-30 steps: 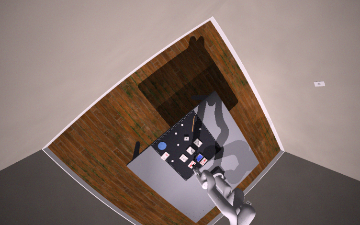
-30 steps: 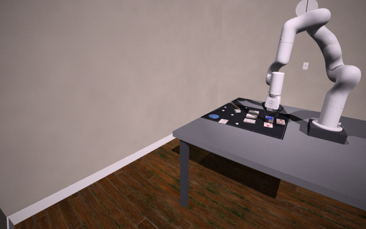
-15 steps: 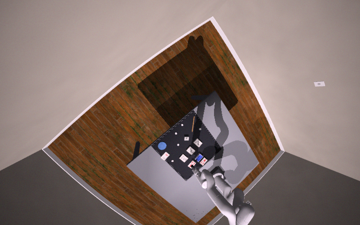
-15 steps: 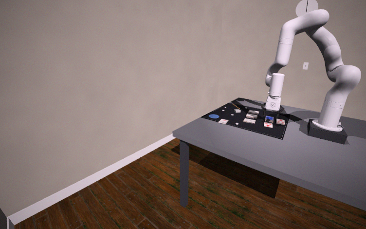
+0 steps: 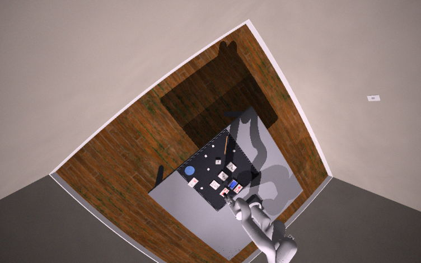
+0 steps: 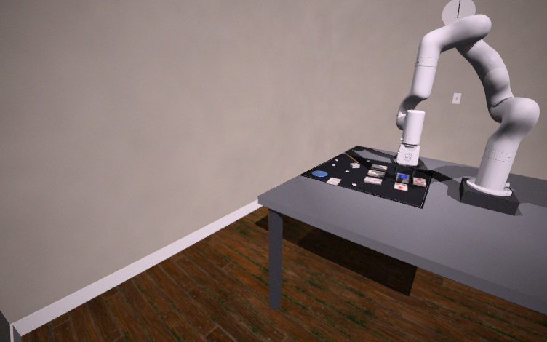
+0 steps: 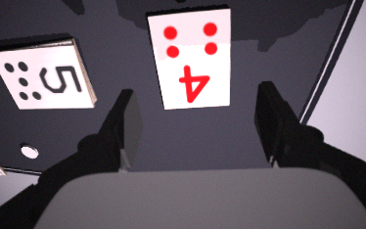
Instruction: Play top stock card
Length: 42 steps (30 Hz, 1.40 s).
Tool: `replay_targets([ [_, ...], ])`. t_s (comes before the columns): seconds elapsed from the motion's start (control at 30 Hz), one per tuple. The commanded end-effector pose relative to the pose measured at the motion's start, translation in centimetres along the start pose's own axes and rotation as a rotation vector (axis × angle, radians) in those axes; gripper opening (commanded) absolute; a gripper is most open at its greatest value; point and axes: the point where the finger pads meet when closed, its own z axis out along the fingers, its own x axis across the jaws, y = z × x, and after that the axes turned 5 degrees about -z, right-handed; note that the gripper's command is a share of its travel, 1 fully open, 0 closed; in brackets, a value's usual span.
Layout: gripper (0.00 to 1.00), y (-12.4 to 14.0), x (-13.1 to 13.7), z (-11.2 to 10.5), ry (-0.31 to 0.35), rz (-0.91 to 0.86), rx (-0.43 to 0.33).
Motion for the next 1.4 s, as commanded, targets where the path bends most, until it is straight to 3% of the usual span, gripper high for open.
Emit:
replay_targets([
  [0.0, 0.86, 0.0, -0.1, 0.3, 0.0, -0.001, -0.001],
  [1.37, 0.86, 0.0, -0.1, 2.6, 0.0, -0.001, -0.001],
])
